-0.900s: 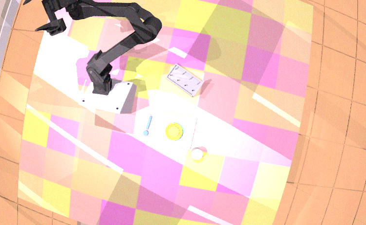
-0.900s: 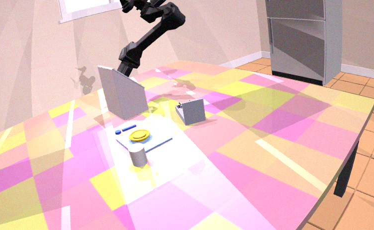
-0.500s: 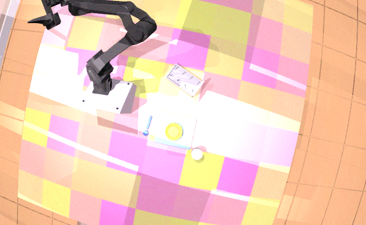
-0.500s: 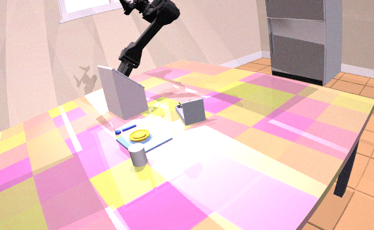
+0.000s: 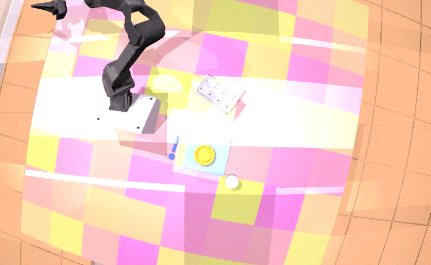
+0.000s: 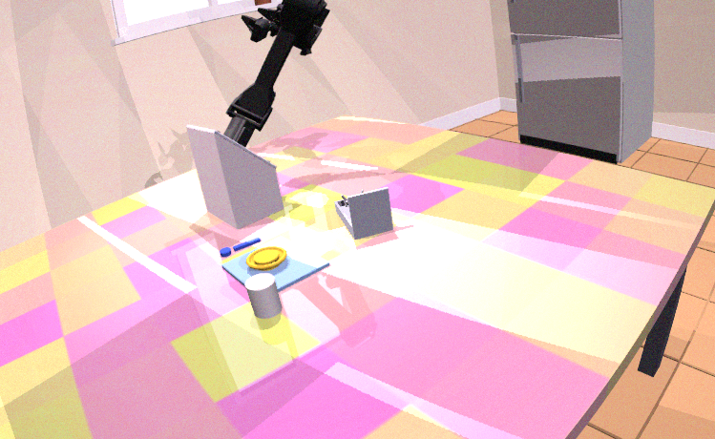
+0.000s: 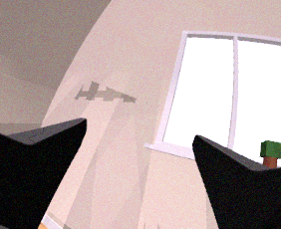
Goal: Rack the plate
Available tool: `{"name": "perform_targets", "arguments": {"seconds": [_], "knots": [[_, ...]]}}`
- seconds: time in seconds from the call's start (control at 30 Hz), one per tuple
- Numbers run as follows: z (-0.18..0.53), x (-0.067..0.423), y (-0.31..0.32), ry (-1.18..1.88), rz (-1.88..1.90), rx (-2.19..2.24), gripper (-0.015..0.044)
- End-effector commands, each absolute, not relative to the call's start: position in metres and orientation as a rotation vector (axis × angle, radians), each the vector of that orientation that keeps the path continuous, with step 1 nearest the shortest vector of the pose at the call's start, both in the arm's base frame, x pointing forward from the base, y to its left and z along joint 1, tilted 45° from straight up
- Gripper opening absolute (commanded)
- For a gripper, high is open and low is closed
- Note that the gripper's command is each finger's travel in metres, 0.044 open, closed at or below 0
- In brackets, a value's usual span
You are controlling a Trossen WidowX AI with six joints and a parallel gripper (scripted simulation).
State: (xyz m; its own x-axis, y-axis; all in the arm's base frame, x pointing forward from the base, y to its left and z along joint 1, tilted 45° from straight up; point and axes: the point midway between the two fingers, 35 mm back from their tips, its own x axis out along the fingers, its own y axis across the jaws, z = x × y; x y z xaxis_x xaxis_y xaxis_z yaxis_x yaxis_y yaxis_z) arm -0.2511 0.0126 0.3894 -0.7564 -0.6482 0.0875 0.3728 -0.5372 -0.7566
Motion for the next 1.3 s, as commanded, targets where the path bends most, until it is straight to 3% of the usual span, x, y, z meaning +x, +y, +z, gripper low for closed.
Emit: {"name": "perform_targets", "arguments": {"seconds": [0.0, 0.57, 1.27], "knots": [[0.388, -0.259, 0.052, 0.995, -2.433, -0.401, 0.0400], [0.373, -0.229, 0.208, 0.891, -3.016, -0.065, 0.0400], [0.333, -0.095, 0.345, 0.553, -3.642, 0.339, 0.0400]]}}
